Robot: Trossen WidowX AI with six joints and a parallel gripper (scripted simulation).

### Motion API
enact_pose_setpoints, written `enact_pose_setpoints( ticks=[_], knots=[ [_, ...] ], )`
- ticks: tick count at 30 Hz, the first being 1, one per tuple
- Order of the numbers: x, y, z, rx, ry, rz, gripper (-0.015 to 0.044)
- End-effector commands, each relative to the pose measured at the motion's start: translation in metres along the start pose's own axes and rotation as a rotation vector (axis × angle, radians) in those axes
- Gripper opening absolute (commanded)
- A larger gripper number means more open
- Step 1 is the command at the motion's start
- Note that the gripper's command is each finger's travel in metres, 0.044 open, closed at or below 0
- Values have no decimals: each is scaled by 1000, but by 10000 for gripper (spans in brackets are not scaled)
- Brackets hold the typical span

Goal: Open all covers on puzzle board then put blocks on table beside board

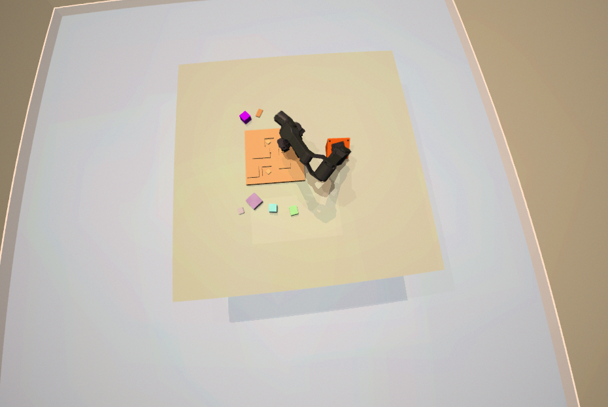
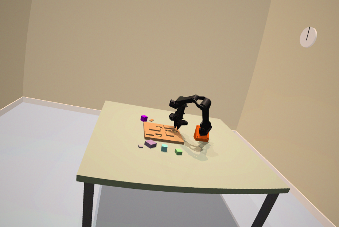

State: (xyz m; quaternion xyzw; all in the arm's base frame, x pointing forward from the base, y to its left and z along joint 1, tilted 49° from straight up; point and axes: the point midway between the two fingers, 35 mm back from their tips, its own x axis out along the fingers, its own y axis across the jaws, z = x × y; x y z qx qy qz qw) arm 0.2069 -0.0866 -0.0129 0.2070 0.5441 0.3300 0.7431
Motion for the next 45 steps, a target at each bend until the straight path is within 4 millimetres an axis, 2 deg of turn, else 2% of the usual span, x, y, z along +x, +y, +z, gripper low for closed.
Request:
enact_pose_setpoints(
  ticks=[1, 9, 45],
  knots=[
    [0, 0, 0, 1, -4, 1, 144],
    [2, 0, 0, 1, -4, 1, 144],
    [31, 1, 2, 1, -5, 2, 144]
  ],
)
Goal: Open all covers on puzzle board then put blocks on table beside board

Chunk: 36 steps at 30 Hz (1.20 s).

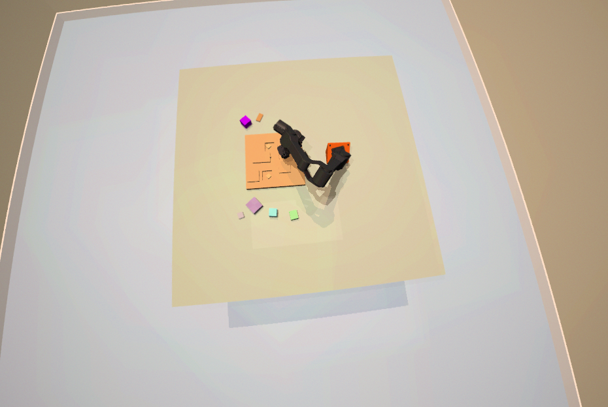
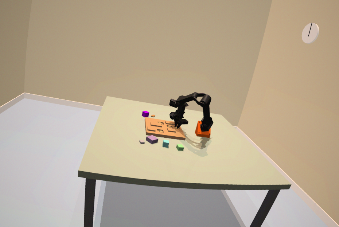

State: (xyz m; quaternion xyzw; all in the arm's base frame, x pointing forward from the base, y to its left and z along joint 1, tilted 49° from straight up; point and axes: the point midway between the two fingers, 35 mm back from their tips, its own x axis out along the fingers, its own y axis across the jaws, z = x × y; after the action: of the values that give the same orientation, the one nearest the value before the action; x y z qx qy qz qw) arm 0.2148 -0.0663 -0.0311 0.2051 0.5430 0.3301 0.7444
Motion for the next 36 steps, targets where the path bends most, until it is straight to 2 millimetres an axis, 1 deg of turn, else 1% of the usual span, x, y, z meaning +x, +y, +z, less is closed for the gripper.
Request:
enact_pose_setpoints(
  ticks=[1, 4, 14, 19, 36],
  knots=[
    [4, 1, 0, 5, -3, 4, 144],
    [5, 1, 0, 5, -3, 4, 144],
    [3, 0, 0, 0, 1, 1, 80],
    [3, 0, 0, 0, 1, 1, 80],
    [-19, -1, 0, 3, 0, 0, 80]
  ],
)
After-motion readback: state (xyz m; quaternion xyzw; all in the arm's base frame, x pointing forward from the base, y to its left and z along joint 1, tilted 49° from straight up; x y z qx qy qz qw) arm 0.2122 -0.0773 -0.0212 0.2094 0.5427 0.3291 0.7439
